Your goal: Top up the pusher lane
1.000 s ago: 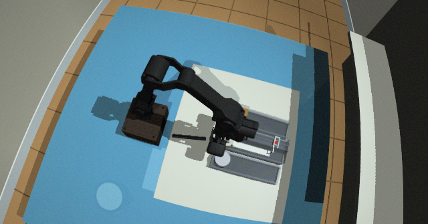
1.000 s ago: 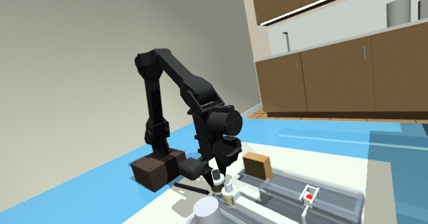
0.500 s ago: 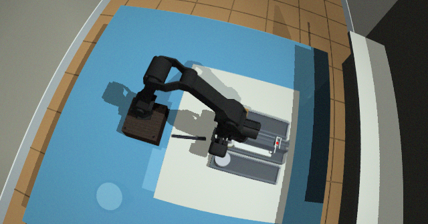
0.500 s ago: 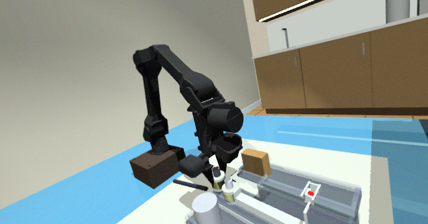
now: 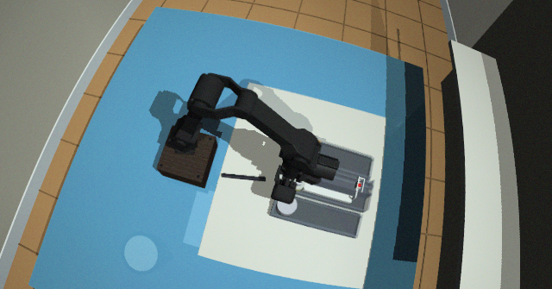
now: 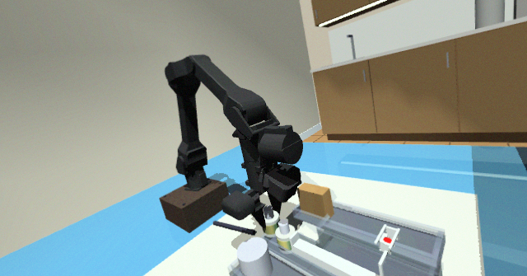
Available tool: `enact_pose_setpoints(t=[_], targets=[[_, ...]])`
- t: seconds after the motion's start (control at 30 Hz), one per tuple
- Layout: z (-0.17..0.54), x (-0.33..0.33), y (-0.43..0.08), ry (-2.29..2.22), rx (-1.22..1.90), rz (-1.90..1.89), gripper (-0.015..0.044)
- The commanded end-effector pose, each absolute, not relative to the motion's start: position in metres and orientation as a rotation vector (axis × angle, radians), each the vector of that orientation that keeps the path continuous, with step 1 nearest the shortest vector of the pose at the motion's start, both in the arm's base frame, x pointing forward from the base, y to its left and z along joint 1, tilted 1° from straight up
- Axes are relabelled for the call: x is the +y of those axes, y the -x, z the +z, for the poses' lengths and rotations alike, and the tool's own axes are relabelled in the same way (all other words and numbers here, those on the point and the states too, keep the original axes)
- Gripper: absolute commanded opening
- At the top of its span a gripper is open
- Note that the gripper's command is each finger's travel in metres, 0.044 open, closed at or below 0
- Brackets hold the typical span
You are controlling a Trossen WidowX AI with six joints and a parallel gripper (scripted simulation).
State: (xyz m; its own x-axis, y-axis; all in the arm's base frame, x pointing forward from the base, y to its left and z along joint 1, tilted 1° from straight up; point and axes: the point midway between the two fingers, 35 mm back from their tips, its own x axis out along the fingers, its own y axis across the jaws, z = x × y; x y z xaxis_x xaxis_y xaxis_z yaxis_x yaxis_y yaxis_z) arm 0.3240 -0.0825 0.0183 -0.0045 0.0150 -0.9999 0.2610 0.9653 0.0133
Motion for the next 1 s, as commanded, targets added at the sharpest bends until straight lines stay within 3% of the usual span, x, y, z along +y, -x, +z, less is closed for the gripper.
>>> enact_pose_setpoints(t=[0.0, 0.97], targets=[[0.0224, -0.0866, -0.336, -0.212, 1.533, -0.205, 0.0], [0.0254, -0.0891, -0.345, -0.212, 1.532, -0.205, 0.0]])
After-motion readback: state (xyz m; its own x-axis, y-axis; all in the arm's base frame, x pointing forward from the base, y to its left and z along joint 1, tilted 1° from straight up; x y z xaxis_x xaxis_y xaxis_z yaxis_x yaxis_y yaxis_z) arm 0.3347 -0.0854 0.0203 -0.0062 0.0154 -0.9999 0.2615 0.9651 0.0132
